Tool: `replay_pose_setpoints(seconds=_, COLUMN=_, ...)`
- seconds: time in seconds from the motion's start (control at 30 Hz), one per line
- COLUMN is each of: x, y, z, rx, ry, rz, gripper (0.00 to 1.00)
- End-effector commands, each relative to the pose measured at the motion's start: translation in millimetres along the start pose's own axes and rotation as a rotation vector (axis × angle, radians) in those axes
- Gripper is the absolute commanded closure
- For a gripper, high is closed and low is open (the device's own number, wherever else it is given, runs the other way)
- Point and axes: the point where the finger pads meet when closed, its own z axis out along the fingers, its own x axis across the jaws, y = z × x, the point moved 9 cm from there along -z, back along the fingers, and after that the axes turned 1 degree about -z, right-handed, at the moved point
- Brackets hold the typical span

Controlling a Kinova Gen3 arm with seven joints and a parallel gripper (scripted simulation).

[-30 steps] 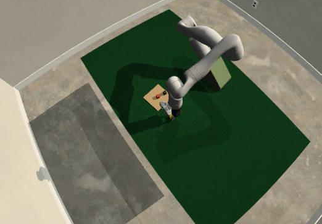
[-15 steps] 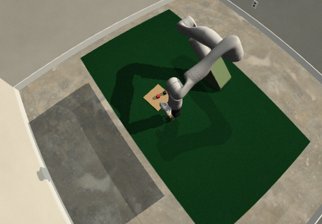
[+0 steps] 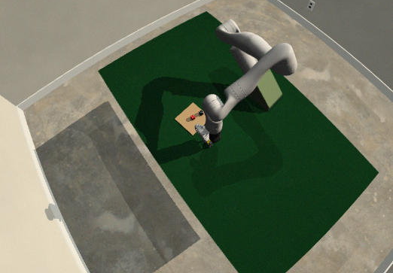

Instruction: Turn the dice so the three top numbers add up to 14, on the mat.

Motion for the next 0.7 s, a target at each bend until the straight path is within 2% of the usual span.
replay_pose_setpoints(seconds=0.0, x=-0.4, y=-0.3, z=-1.0, rx=0.001, ry=-0.002, rz=0.0, gripper=0.3)
replay_pose_setpoints(seconds=0.5, x=-0.4, y=-0.3, z=-1.0, rx=0.001, ry=-0.002, rz=0.0, gripper=0.3)
replay_pose_setpoints(seconds=0.53, x=-0.4, y=-0.3, z=-1.0, rx=0.001, ry=-0.002, rz=0.0, gripper=0.6)
replay_pose_setpoints(seconds=0.67, x=-0.4, y=-0.3, z=-1.0, rx=0.001, ry=-0.002, rz=0.0, gripper=0.6)
